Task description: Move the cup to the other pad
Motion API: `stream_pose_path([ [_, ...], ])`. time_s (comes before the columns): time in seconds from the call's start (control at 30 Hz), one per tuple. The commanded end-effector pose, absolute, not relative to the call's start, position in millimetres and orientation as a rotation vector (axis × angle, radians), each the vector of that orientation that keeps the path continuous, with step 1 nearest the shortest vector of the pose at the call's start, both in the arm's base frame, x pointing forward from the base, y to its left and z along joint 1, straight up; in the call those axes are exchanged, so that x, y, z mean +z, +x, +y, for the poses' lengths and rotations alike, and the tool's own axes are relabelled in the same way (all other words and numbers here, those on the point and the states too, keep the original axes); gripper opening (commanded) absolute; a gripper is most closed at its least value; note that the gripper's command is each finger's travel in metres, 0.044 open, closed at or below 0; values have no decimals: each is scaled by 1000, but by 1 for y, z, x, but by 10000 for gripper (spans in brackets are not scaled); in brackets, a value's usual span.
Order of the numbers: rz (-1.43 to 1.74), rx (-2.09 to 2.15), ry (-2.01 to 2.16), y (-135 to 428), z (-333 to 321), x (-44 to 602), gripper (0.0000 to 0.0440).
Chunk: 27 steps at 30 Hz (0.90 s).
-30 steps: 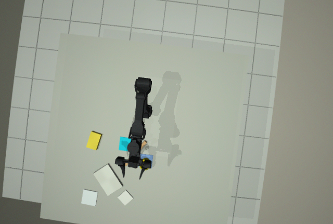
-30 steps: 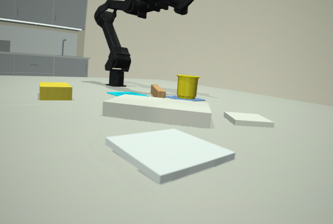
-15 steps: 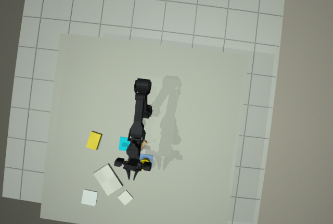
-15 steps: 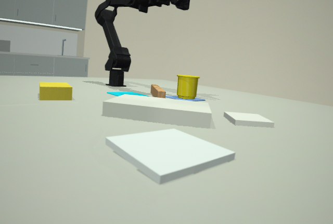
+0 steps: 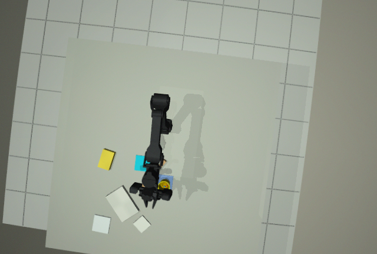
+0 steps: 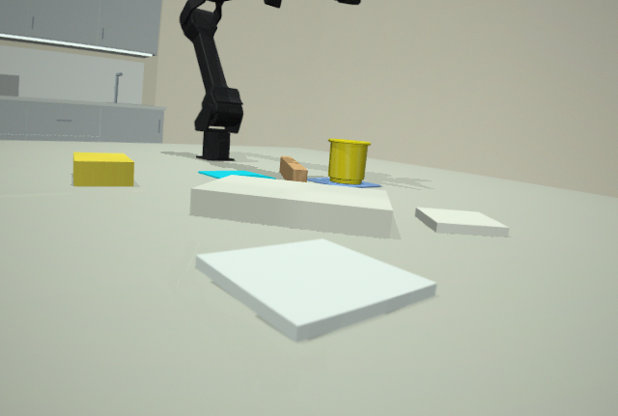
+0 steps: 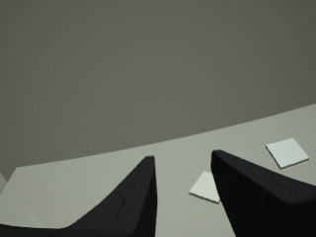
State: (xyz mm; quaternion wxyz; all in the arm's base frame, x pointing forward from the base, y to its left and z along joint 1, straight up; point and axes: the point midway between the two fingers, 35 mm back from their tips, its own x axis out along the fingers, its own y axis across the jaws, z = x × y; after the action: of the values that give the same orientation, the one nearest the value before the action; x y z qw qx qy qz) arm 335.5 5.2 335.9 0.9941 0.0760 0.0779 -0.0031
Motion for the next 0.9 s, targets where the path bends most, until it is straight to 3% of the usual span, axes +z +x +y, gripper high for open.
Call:
stream_pose_path([
  [0.0,193,-5,190,340,7,336,139],
  [0.87,473,-64,501,364,22,336,171],
])
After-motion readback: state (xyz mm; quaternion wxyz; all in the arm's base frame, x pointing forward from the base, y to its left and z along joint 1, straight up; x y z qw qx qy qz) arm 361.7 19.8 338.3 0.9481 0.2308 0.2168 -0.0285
